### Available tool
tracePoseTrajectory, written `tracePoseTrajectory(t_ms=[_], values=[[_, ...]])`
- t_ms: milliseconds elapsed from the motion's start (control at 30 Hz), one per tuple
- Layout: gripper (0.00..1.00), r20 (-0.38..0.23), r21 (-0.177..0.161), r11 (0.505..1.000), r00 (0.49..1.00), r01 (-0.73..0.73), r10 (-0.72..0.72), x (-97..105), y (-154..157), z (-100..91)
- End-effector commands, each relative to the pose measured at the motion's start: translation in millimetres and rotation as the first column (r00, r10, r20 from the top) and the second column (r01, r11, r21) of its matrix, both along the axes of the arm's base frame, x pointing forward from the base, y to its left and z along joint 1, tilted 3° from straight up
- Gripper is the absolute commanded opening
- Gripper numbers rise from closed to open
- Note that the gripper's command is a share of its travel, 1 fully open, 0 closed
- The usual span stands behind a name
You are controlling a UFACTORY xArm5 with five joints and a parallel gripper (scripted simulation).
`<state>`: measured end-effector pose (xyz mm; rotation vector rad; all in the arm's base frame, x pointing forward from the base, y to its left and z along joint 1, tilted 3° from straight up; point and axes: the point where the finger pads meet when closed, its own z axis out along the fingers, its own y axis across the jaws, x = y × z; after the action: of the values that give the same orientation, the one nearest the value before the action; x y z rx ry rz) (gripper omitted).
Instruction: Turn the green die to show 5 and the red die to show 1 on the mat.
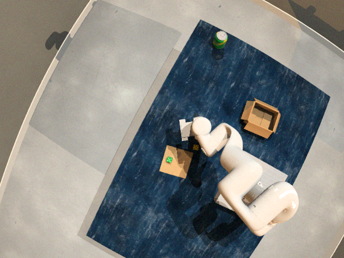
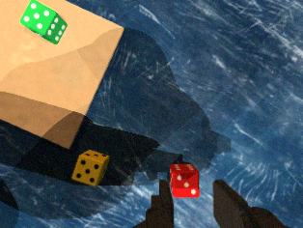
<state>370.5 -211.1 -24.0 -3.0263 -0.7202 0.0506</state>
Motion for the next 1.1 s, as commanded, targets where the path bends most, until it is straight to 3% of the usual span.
tracePoseTrajectory(t_ms=[0, 1067], values=[[0.42, 0.003, -0.002, 1.0, 1.0, 0.0, 0.0, 1.0, -0.5, -4.3], [0.42, 0.003, -0.002, 1.0, 1.0, 0.0, 0.0, 0.8, -0.2, -12.4]])
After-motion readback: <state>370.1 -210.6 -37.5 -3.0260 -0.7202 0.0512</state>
